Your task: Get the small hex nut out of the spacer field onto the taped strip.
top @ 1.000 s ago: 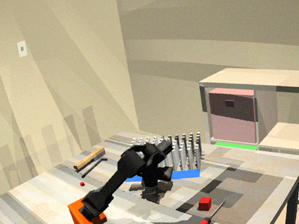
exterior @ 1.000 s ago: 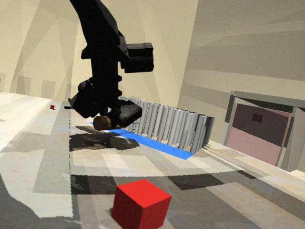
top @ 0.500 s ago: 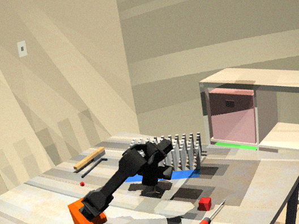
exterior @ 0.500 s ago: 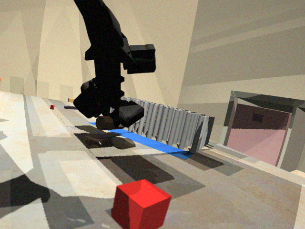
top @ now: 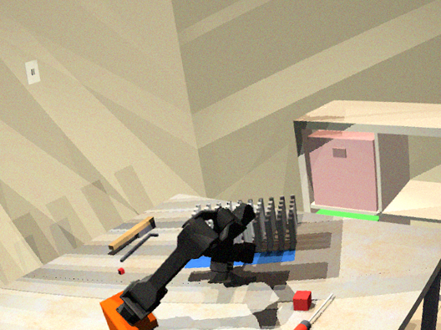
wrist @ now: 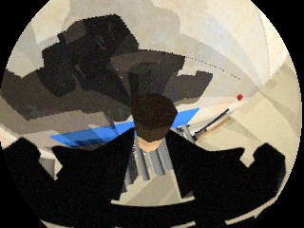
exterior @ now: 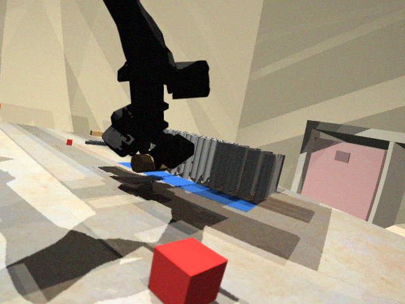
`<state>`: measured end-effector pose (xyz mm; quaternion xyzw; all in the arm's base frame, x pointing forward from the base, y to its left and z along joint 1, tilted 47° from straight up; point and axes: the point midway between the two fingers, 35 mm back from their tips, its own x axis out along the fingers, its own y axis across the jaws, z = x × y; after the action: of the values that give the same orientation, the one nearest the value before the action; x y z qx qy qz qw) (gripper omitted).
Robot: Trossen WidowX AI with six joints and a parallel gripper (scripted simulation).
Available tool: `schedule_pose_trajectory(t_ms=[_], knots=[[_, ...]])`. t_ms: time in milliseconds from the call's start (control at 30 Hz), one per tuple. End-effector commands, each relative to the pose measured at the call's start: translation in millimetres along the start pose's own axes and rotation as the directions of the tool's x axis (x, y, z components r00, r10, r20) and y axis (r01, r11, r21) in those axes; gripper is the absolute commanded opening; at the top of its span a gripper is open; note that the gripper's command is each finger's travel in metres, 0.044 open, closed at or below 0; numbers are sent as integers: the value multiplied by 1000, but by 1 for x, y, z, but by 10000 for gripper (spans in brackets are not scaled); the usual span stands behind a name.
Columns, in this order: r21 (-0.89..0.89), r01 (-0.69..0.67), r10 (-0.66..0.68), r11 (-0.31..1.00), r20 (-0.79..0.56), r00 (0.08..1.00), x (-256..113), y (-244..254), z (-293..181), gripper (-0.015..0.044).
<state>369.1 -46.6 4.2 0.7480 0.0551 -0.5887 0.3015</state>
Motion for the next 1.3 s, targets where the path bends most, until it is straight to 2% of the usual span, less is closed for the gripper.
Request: schedule_pose_trajectory(t_ms=[0, 1267], knots=[[5, -5, 5, 1000, -9, 1000, 0, 2, -6, 0], [5, -5, 5, 1000, -11, 1000, 15, 3, -20, 0]])
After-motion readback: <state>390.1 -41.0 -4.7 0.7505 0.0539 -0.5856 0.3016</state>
